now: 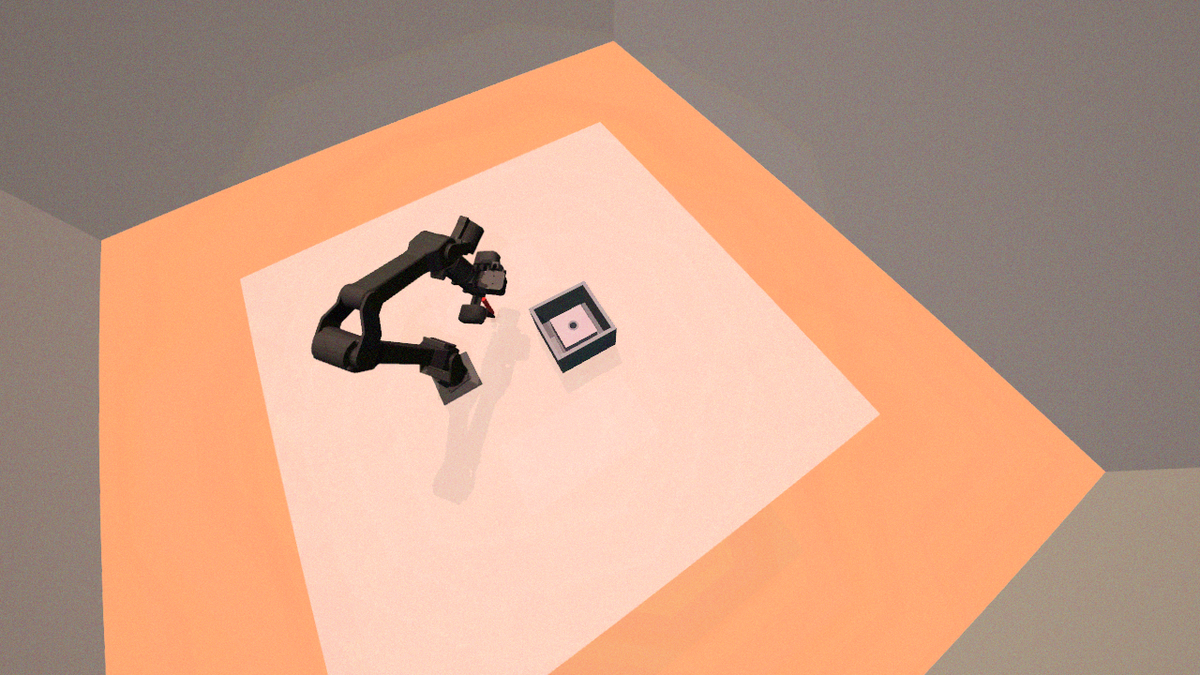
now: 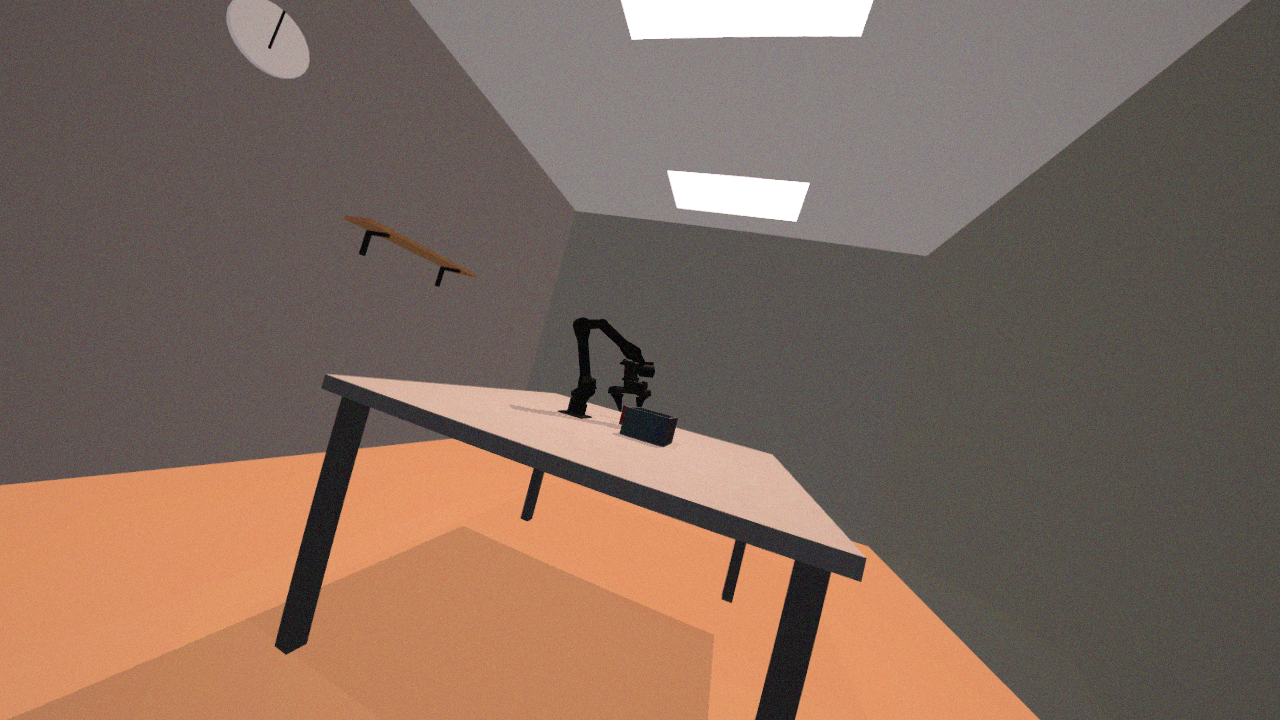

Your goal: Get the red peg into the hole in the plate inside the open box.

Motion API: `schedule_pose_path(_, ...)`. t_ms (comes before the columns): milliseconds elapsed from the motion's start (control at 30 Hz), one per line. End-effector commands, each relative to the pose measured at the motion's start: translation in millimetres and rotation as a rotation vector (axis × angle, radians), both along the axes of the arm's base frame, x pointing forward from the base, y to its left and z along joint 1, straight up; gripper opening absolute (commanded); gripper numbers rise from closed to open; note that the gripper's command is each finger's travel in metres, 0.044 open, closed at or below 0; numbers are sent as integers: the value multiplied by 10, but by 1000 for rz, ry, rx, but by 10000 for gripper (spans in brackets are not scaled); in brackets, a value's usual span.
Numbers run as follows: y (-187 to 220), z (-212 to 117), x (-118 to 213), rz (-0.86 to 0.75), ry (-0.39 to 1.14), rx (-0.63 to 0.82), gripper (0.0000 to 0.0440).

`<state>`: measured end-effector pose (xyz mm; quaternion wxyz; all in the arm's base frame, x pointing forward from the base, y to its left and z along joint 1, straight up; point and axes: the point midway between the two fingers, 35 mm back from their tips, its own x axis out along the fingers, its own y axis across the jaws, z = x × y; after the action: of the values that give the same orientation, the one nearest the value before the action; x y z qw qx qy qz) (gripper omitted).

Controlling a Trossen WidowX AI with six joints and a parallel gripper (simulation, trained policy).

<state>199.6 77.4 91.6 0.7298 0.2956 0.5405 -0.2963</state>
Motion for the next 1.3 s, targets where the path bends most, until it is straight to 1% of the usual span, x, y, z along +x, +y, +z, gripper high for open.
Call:
schedule_pose_path(0,28,-183,-45,-36,13,25,440)
schedule_pose_path(100,49,-292,-63,-61,13,45,434)
schedule_pose_path(133,54,-324,-69,-69,14,50,426)
schedule_pose_path(167,58,-353,-76,-79,16,56,408)
schedule_pose_path(300,55,-426,-130,-112,43,76,308)
schedule_pose_path(667,77,-435,-182,-126,111,143,19)
schedule_pose_path(700,75,-435,-183,-127,116,148,0)
schedule_pose_path(900,-6,-288,-100,-96,62,120,0)
schedule_pose_path(1267,-230,145,41,-31,-33,42,0)
